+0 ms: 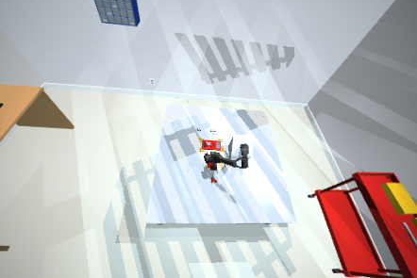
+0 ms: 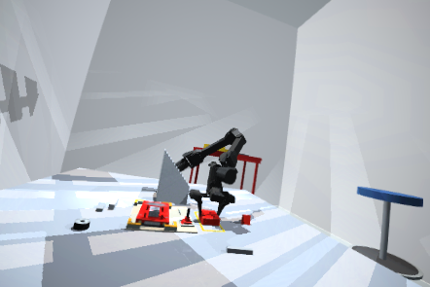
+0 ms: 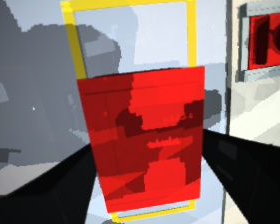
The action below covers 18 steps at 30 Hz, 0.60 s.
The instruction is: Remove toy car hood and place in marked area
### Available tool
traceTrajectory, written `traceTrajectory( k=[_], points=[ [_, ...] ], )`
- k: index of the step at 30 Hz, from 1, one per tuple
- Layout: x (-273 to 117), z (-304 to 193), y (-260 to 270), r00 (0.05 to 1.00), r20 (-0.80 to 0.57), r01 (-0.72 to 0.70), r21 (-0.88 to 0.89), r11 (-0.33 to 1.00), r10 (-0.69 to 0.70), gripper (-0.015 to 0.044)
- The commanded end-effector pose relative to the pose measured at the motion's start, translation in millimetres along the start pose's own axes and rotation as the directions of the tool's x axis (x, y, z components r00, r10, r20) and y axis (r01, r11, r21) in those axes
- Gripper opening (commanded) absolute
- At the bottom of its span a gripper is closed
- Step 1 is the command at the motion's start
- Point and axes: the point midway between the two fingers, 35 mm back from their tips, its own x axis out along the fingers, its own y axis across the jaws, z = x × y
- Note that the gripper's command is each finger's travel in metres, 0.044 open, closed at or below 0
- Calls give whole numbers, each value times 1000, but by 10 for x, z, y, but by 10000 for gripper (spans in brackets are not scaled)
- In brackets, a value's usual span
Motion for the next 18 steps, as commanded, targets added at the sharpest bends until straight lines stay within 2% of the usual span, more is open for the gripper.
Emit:
traceTrajectory(
  k=[1, 4, 8, 14, 18],
  points=[
    [-2, 0, 1, 1000, 0, 0, -1, 1000, 0, 368],
    [-2, 0, 1, 1000, 0, 0, -1, 1000, 0, 440],
    [-161, 18, -7, 1000, 0, 4, -1, 1000, -4, 440],
    [-687, 8, -3, 1000, -1, 4, 0, 1000, -4, 440],
    [-706, 6, -2, 1000, -1, 4, 0, 1000, -4, 440]
  ],
)
